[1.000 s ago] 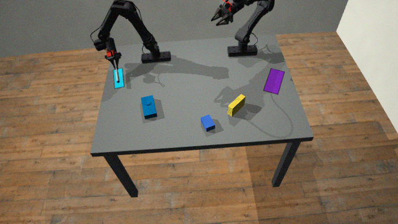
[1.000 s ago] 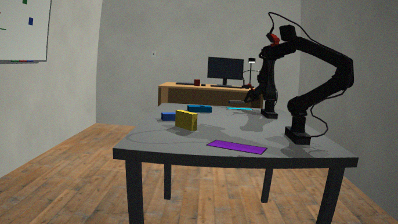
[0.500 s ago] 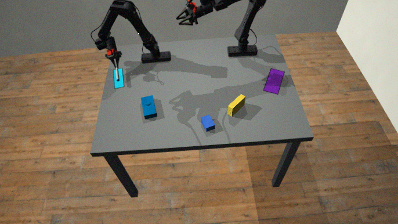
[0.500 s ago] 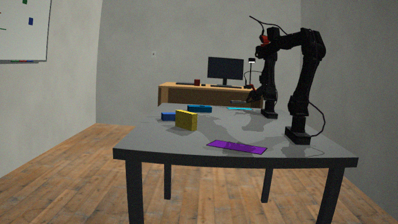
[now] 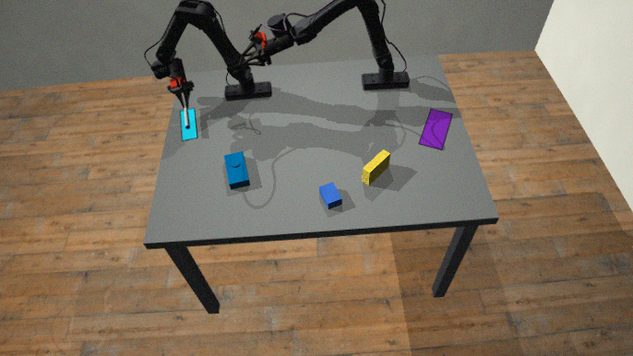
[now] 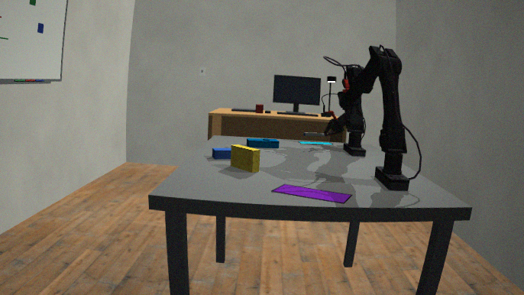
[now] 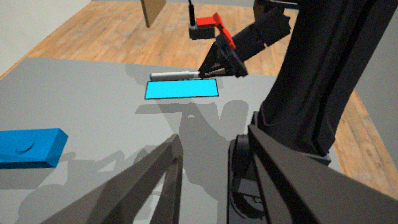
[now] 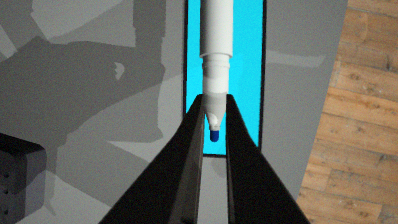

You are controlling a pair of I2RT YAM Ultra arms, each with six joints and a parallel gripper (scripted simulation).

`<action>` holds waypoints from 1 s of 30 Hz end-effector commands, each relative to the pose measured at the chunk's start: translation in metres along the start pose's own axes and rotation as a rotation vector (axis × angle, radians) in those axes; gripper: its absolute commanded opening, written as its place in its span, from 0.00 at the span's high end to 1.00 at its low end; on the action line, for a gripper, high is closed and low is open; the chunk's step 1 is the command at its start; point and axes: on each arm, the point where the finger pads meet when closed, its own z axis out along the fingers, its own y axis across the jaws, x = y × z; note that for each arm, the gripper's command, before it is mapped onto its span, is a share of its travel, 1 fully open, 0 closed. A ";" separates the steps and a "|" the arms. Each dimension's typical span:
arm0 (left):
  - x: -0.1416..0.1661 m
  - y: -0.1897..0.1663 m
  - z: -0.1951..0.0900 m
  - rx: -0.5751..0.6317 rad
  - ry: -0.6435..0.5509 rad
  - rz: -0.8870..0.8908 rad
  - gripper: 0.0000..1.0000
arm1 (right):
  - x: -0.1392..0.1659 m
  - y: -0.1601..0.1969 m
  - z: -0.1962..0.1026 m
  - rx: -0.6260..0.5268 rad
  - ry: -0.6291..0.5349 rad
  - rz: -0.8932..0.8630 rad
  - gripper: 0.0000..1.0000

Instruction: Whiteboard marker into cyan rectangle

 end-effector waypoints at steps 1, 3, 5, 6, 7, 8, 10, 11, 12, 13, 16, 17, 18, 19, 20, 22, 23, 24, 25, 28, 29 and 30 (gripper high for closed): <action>-0.006 -0.009 0.025 0.019 -0.036 0.002 0.55 | -0.003 -0.008 -0.005 0.020 -0.022 -0.002 0.94; -0.006 -0.009 0.025 0.019 -0.036 0.002 0.55 | -0.003 -0.008 -0.005 0.020 -0.022 -0.002 0.94; -0.006 -0.004 0.024 0.004 -0.031 0.000 0.55 | -0.003 -0.008 -0.005 0.020 -0.022 -0.002 0.94; -0.006 -0.004 0.024 0.004 -0.031 0.000 0.55 | -0.003 -0.008 -0.005 0.020 -0.022 -0.002 0.94; -0.006 -0.005 0.024 0.007 -0.031 0.001 0.55 | -0.003 -0.008 -0.005 0.020 -0.022 -0.002 0.94; -0.006 -0.005 0.024 0.008 -0.031 0.001 0.55 | -0.003 -0.008 -0.005 0.020 -0.022 -0.002 0.94; -0.006 -0.005 0.024 0.008 -0.031 0.001 0.55 | -0.005 -0.011 -0.005 0.015 -0.022 0.001 0.94; -0.006 -0.005 0.024 0.008 -0.031 0.001 0.55 | -0.003 -0.009 -0.003 0.016 -0.021 0.000 0.94; -0.006 -0.005 0.024 0.008 -0.031 0.001 0.55 | 0.000 -0.011 -0.001 0.024 -0.018 -0.010 0.94; -0.006 -0.005 0.024 0.008 -0.031 0.001 0.55 | 0.002 -0.012 0.000 0.024 -0.018 -0.009 0.94; -0.006 -0.005 0.024 0.008 -0.031 0.001 0.55 | 0.006 -0.012 0.004 0.024 -0.018 -0.009 0.94; -0.006 -0.005 0.024 0.008 -0.031 0.001 0.55 | 0.007 -0.012 0.005 0.024 -0.018 -0.008 0.94; -0.006 -0.005 0.024 0.008 -0.031 0.001 0.55 | 0.009 -0.012 0.005 0.024 -0.018 -0.008 0.94; -0.006 -0.005 0.024 0.008 -0.031 0.001 0.55 | 0.009 -0.012 0.005 0.024 -0.018 -0.008 0.94; -0.006 -0.005 0.024 0.008 -0.031 0.001 0.55 | 0.009 -0.012 0.005 0.024 -0.018 -0.008 0.94; -0.006 -0.005 0.024 0.008 -0.031 0.001 0.55 | 0.011 -0.011 0.008 0.023 -0.018 -0.007 0.94; -0.006 -0.005 0.024 0.008 -0.031 0.001 0.55 | 0.013 -0.009 0.010 0.019 -0.020 -0.002 0.94; -0.006 -0.005 0.024 0.008 -0.031 0.001 0.55 | 0.014 -0.008 0.011 0.017 -0.021 0.001 0.94; -0.006 -0.005 0.024 0.008 -0.031 0.001 0.55 | 0.015 -0.008 0.012 0.017 -0.021 0.001 0.94; -0.006 -0.005 0.024 0.008 -0.031 0.001 0.55 | 0.017 -0.008 0.014 0.017 -0.021 0.001 0.94; -0.006 -0.005 0.024 0.008 -0.031 0.001 0.55 | 0.019 -0.008 0.014 0.020 -0.021 0.003 0.94; -0.006 -0.005 0.024 0.008 -0.031 0.001 0.55 | 0.019 -0.008 0.014 0.020 -0.021 0.003 0.94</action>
